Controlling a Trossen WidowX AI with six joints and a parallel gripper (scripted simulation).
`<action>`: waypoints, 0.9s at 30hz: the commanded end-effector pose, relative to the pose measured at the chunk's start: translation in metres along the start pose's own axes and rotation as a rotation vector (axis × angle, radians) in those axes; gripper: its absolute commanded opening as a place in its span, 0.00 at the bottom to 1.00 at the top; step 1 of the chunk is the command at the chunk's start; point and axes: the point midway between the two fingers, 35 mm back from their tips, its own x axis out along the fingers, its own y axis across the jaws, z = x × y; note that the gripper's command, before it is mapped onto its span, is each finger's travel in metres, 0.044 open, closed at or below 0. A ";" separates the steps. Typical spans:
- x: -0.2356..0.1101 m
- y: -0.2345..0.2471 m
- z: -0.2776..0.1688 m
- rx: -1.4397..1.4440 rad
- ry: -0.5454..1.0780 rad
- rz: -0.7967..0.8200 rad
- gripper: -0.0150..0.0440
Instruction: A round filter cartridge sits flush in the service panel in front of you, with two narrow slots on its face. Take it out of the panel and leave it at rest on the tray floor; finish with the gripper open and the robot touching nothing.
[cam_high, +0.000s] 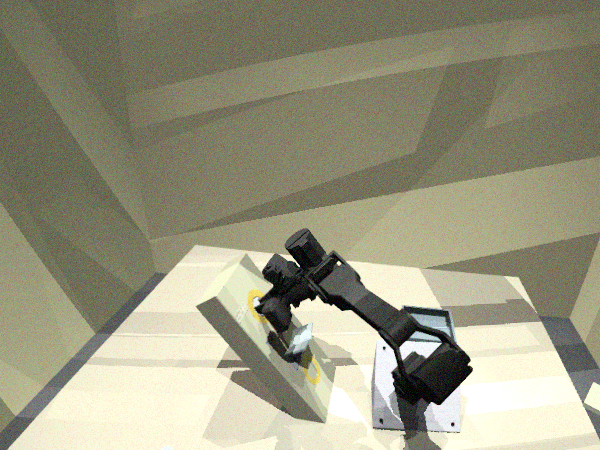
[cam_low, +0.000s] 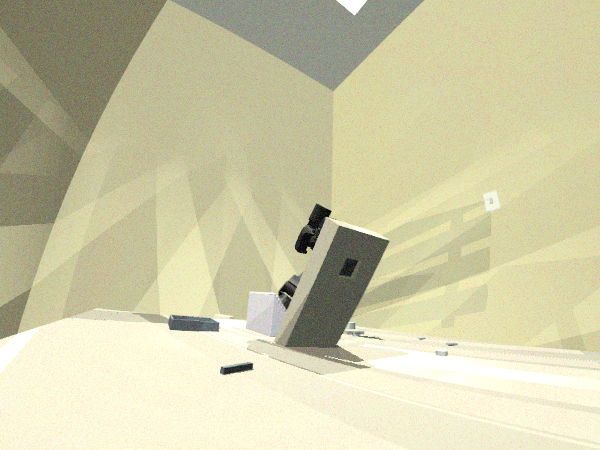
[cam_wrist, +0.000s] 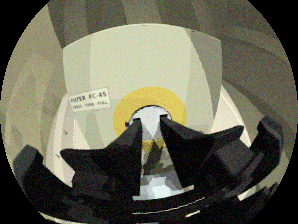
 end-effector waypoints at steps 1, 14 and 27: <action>0.004 0.000 0.000 0.119 0.006 -0.006 0.25; -0.007 -0.002 0.000 0.248 0.011 -0.012 0.25; -0.069 -0.001 0.000 0.215 0.010 -0.011 0.25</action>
